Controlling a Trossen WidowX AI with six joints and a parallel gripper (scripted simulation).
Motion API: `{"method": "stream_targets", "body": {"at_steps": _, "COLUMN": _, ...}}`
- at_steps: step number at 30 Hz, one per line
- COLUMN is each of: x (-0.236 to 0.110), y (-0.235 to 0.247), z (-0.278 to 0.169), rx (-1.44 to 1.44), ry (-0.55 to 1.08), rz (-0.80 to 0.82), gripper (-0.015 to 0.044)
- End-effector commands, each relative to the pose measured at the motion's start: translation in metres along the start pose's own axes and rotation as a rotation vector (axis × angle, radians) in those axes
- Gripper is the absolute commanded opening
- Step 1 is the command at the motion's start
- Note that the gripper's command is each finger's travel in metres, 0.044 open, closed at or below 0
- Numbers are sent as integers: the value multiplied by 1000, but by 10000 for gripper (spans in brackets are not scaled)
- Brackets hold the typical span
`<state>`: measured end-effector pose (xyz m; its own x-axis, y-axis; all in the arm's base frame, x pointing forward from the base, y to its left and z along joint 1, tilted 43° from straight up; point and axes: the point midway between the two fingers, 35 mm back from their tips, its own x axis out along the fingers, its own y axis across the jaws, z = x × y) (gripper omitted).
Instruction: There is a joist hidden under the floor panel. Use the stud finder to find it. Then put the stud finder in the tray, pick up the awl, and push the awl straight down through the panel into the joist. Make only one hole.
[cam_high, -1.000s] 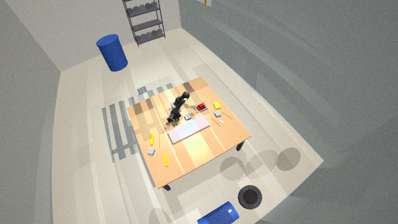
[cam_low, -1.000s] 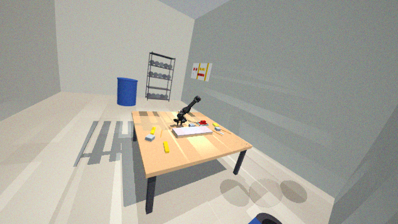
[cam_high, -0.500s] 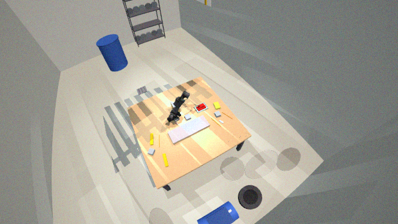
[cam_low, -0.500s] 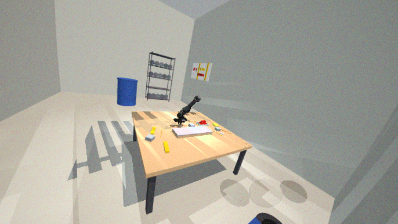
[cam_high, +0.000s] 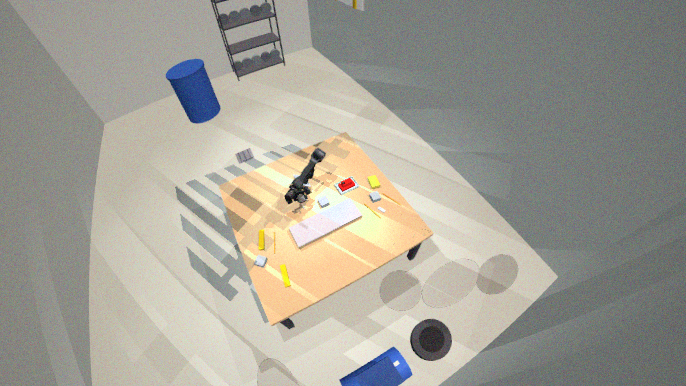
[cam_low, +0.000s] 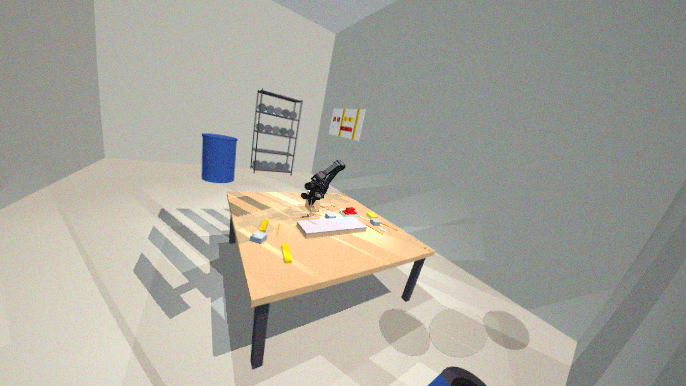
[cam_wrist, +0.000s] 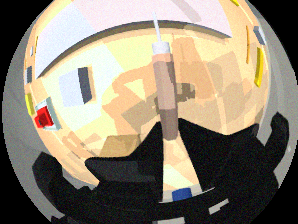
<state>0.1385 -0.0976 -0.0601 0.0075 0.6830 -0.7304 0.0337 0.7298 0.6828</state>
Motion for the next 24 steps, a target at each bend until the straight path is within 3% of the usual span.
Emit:
{"method": "stream_targets", "body": {"at_steps": 1, "x": -25, "y": 1, "z": -3, "rx": -8, "ry": -5, "rz": -11, "gripper": 0}}
{"method": "stream_targets", "body": {"at_steps": 8, "x": -26, "y": -1, "z": -4, "rx": -61, "ry": 43, "rz": -54, "gripper": 0}}
{"method": "stream_targets", "body": {"at_steps": 24, "x": -50, "y": -21, "z": 8, "rx": -533, "ry": 497, "rz": -465, "gripper": 0}}
